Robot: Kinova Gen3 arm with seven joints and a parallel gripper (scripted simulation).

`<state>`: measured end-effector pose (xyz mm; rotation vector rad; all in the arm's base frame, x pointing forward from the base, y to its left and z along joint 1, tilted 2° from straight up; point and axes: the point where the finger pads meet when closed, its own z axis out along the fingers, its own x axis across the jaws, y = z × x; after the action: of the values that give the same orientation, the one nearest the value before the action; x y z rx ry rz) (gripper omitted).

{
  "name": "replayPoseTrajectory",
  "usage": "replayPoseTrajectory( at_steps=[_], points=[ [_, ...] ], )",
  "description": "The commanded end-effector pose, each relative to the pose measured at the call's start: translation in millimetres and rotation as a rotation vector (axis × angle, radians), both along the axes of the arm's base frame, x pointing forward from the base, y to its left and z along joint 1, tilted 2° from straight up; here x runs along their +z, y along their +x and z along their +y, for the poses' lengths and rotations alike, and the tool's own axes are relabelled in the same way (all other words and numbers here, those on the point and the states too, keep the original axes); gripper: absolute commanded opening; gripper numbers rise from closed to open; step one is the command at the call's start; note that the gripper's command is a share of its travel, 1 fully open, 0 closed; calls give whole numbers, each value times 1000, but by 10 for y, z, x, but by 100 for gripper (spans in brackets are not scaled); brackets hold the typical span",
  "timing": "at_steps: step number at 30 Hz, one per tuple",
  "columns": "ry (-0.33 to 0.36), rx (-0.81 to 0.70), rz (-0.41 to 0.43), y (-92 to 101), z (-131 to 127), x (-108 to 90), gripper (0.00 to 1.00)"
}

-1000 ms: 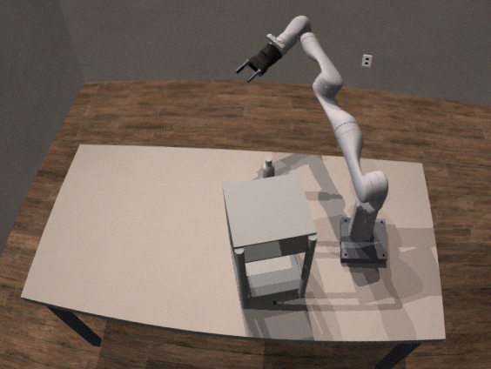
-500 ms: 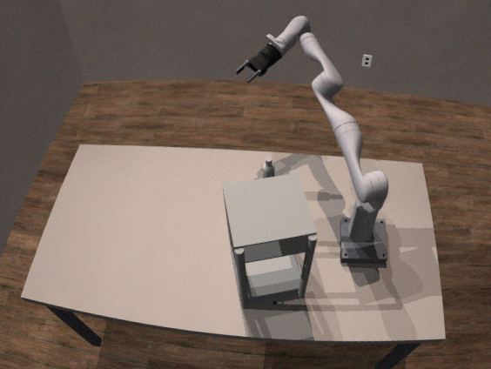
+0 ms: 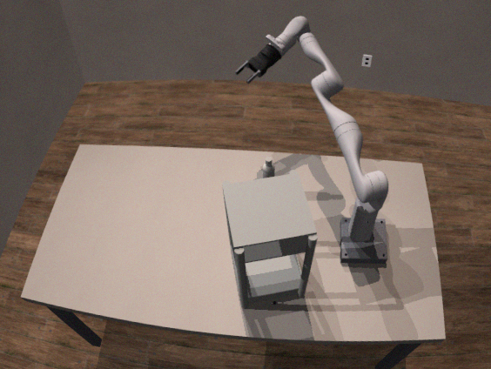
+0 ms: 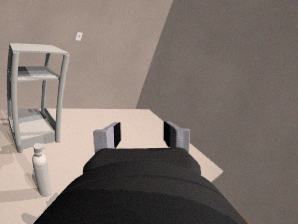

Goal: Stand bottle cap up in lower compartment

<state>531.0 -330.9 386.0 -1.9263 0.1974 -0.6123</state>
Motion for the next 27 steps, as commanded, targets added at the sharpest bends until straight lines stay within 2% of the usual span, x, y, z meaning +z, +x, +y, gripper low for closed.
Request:
replayPoseTrajectory(
  at_steps=[1, 27],
  points=[
    [21, -28, -2, -349, 235, -29, 100],
    [28, -16, 2, -356, 277, -32, 100]
  ],
)
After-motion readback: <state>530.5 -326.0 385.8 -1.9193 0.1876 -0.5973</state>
